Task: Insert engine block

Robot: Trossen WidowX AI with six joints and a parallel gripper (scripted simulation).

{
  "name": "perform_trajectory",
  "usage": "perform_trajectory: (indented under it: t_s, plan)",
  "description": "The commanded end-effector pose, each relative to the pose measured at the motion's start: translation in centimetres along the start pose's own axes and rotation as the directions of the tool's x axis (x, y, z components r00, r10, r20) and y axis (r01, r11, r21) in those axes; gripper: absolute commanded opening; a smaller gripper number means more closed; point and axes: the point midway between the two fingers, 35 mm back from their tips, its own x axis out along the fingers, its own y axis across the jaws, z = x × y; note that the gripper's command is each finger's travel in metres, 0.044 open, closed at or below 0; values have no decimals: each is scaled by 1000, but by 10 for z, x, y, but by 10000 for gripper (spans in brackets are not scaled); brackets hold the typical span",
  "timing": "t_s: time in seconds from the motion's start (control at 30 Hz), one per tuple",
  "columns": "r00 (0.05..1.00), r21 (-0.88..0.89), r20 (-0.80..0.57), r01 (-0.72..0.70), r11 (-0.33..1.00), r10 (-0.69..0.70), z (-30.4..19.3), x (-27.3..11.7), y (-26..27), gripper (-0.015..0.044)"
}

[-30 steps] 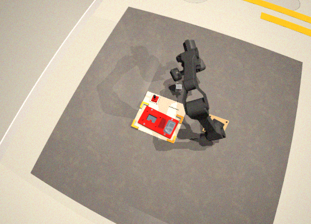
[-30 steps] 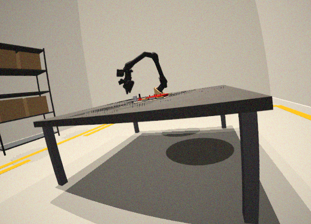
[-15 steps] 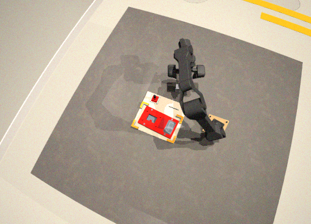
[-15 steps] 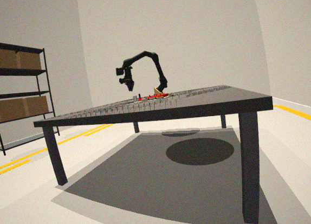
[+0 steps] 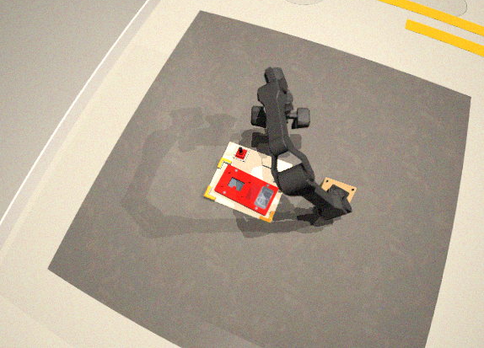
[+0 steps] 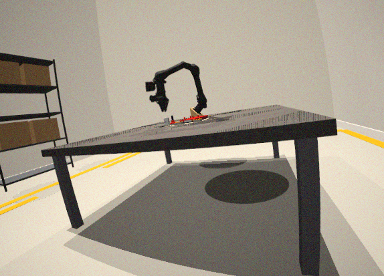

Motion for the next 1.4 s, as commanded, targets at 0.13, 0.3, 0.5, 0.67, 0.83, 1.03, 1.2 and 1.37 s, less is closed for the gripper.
perform_trajectory:
  t_s: [0.13,0.3,0.5,0.67,0.83,1.03,1.2,1.37]
  plan:
    - [1000,18,-13,-3,1000,3,-5,19,-2,440]
    - [1000,18,-13,-3,1000,3,-5,29,-2,440]
    - [1000,18,-13,-3,1000,3,-5,36,-1,440]
    - [1000,18,-13,-3,1000,4,-4,45,-1,440]
    - [1000,18,-13,-3,1000,4,-5,53,-1,440]
    - [1000,18,-13,-4,1000,4,-5,62,-1,440]
    - [1000,17,-14,-4,1000,4,-5,70,-1,440]
    - [1000,17,-15,-4,1000,4,-6,78,-1,440]
